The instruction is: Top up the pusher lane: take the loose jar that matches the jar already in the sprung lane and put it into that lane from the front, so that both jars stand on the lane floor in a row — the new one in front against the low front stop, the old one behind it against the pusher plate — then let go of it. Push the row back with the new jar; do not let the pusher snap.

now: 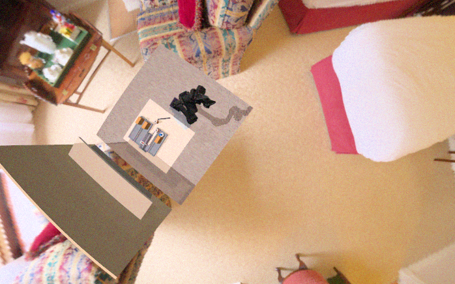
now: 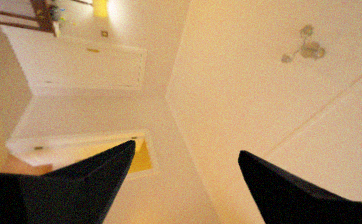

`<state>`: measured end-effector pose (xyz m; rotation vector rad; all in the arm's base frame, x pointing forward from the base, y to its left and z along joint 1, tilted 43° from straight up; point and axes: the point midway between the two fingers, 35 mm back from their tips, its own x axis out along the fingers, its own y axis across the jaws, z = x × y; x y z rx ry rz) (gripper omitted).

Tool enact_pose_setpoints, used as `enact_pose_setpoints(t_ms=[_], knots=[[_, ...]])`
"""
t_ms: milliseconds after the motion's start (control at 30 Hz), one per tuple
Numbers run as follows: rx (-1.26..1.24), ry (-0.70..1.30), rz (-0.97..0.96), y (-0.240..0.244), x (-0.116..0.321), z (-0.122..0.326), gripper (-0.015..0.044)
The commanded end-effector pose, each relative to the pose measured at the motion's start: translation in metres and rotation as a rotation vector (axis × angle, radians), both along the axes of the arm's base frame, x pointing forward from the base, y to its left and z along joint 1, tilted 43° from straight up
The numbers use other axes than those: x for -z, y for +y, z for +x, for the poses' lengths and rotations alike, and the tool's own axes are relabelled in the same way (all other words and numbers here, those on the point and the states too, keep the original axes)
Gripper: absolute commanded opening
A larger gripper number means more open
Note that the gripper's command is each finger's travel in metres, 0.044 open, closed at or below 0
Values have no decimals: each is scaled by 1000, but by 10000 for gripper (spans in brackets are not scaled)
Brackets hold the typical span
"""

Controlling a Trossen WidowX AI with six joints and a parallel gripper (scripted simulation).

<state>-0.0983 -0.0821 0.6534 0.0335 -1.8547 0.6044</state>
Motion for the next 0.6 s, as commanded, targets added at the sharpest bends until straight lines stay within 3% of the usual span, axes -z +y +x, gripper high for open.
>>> enact_pose_setpoints(t_ms=[0,567], knots=[[-1,-1,5,-1,0,0,426],[22,44,551,-148,18,25,440]])
